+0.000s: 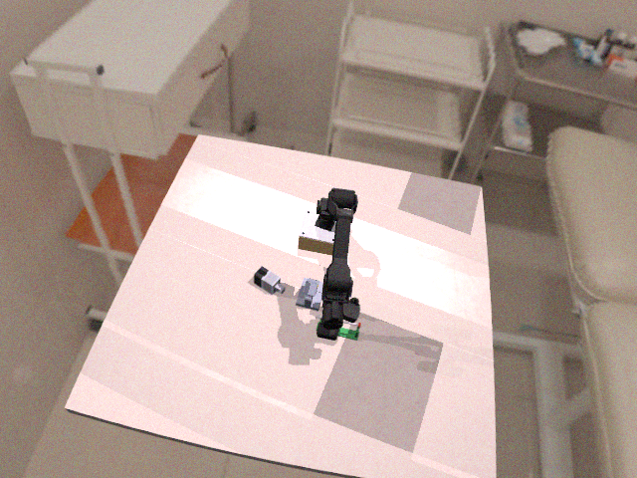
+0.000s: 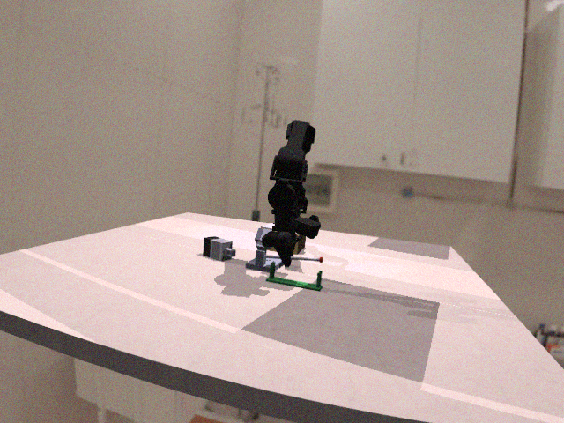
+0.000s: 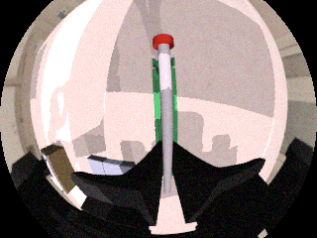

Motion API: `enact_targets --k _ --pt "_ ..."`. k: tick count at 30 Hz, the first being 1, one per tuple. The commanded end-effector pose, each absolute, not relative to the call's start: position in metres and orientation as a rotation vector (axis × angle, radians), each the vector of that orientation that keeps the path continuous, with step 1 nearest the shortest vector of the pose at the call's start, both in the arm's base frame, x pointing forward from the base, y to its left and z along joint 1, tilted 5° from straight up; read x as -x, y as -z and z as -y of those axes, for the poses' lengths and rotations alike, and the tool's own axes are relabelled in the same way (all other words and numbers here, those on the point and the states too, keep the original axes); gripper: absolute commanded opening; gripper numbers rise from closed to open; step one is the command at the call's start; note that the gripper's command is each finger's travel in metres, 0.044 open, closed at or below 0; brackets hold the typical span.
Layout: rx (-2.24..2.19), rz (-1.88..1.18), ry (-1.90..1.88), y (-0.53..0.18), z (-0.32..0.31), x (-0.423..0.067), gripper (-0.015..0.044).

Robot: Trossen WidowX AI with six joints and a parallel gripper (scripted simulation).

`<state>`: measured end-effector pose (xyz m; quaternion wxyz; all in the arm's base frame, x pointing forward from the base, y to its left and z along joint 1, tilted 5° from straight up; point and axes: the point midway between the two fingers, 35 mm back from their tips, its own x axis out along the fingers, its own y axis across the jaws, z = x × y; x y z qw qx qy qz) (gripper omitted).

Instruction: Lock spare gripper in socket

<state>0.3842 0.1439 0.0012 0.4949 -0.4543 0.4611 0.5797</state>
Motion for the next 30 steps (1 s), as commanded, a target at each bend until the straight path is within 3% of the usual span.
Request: enact_targets --k 1,30 --pt "1.105 -1.115 -1.409 0.007 -0.144 -0.384 0.0000" --pt "1.105 -1.115 -1.410 0.027 -0.145 -0.382 0.0000"
